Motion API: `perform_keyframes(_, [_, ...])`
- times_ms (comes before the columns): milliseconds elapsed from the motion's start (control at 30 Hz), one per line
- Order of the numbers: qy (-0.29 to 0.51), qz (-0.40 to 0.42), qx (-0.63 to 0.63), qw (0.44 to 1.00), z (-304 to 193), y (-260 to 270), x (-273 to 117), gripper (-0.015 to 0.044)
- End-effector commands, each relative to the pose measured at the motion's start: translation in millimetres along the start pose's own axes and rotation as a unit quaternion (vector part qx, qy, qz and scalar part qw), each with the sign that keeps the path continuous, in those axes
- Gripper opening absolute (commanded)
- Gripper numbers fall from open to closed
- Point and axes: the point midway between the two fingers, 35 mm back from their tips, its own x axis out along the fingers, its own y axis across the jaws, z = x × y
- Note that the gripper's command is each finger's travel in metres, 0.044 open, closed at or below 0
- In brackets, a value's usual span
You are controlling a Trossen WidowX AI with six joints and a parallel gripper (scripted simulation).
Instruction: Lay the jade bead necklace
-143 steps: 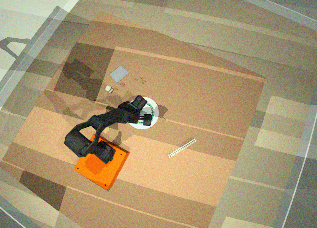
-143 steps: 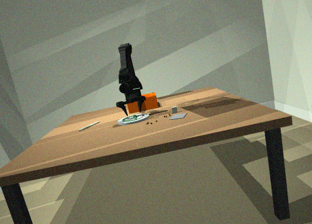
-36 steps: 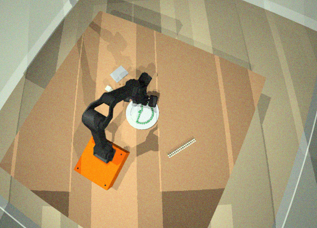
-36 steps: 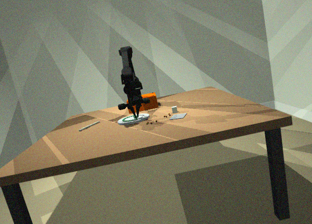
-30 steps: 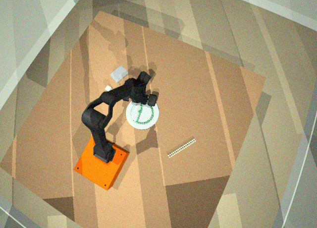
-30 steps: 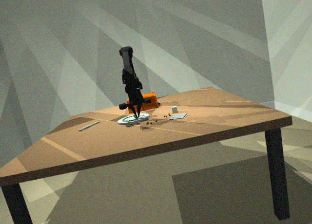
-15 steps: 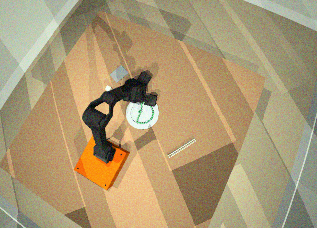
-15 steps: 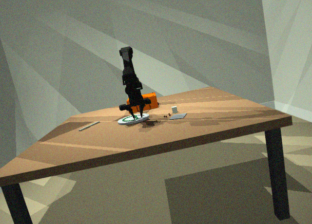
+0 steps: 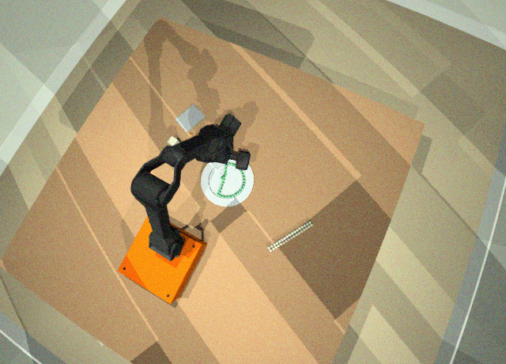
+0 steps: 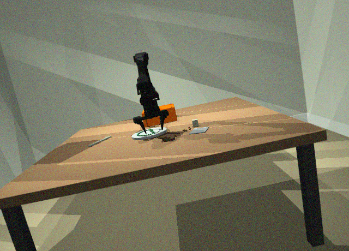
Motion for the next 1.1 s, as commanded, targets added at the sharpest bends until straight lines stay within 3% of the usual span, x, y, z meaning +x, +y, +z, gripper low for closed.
perform_keyframes(0, [-0.002,0.001,0.002,1.000,0.6,0.1,-2.1,0.0440])
perform_keyframes(633, [-0.002,0.001,0.002,1.000,0.6,0.1,-2.1,0.0440])
perform_keyframes(867, [-0.002,0.000,-0.083,0.997,-9.4,-2.4,-32.8,0.0256])
perform_keyframes(1033, [-0.002,0.000,-0.086,0.996,-9.7,-2.5,-29.7,0.0125])
perform_keyframes(1067, [-0.002,0.000,-0.086,0.996,-9.7,-2.4,-25.2,0.0120])
